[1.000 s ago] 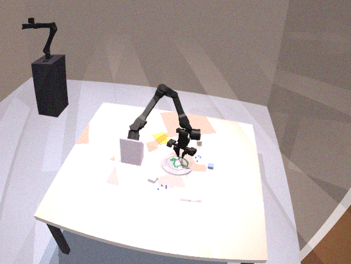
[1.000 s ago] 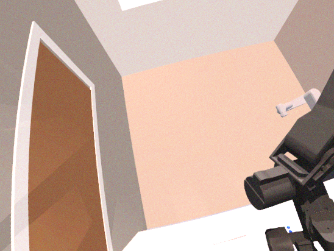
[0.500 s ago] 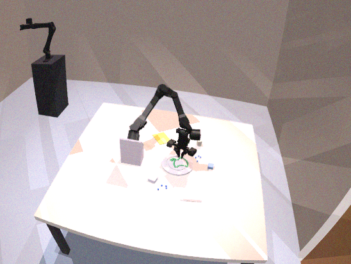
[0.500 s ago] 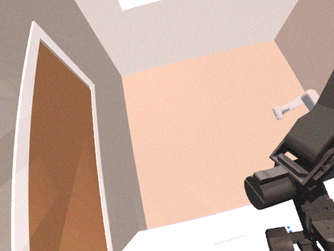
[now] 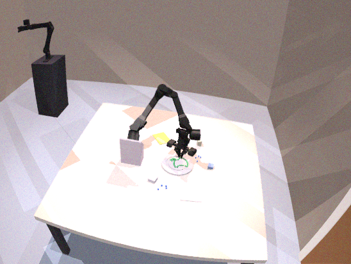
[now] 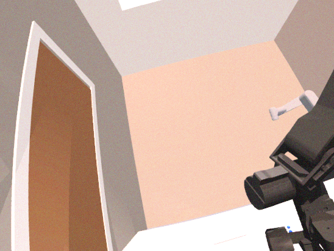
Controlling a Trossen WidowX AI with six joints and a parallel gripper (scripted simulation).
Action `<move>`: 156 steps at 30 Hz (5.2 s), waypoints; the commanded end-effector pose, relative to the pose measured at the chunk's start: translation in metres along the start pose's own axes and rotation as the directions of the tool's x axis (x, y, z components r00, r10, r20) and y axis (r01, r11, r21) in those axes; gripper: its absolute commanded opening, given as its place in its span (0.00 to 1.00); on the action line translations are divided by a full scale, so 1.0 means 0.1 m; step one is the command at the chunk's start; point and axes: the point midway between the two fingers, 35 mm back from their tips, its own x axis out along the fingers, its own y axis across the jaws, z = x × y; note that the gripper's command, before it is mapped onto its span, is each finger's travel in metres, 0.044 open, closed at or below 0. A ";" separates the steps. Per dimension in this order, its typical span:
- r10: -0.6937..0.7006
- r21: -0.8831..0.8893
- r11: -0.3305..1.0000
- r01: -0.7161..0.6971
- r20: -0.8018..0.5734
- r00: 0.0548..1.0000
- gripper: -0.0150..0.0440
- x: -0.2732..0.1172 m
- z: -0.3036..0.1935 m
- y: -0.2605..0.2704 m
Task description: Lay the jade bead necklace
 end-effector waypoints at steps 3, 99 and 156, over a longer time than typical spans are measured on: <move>0.000 0.000 1.000 0.000 0.000 1.000 0.25 0.00 0.00 0.00; 0.005 0.010 1.000 -0.005 -0.001 1.000 0.25 0.01 0.06 0.14; 0.005 0.010 1.000 -0.005 -0.001 1.000 0.25 0.01 0.06 0.14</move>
